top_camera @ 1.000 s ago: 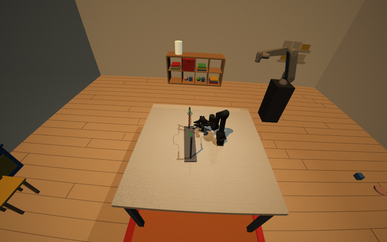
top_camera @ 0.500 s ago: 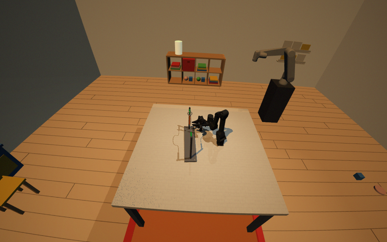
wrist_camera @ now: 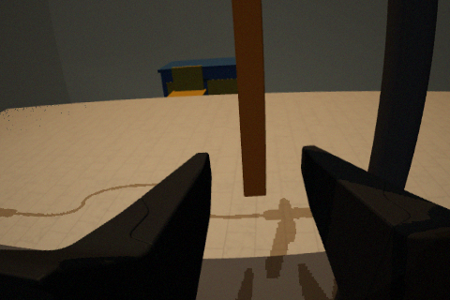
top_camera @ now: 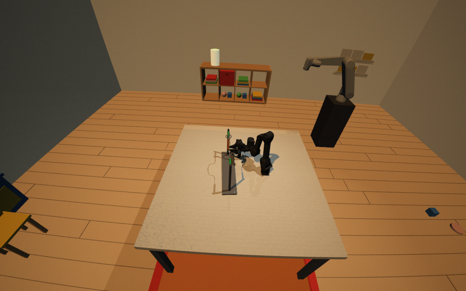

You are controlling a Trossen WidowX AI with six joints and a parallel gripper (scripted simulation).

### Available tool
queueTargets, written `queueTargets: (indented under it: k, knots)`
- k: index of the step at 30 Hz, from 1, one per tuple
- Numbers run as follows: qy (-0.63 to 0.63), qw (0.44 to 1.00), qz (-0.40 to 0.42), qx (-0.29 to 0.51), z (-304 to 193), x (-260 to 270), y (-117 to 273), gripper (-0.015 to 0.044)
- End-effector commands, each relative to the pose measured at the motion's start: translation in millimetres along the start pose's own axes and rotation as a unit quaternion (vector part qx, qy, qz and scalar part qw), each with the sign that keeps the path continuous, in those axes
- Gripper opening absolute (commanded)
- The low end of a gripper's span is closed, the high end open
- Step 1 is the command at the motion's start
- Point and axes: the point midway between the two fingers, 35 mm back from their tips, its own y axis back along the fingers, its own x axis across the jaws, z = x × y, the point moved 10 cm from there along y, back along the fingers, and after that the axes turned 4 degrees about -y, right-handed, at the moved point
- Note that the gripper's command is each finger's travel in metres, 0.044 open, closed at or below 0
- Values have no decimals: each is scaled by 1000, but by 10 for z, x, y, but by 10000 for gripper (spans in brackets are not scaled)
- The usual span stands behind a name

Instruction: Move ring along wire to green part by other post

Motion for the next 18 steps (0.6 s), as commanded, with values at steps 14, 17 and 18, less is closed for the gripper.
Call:
queueTargets:
  k: [14, 17, 18]
  knots:
    - [-3, 1000, -1, -1, -3, 12, -290, 160]
    - [-3, 1000, -1, -1, -4, 20, -335, 160]
    - [-3, 1000, -1, -1, -4, 22, -343, 160]
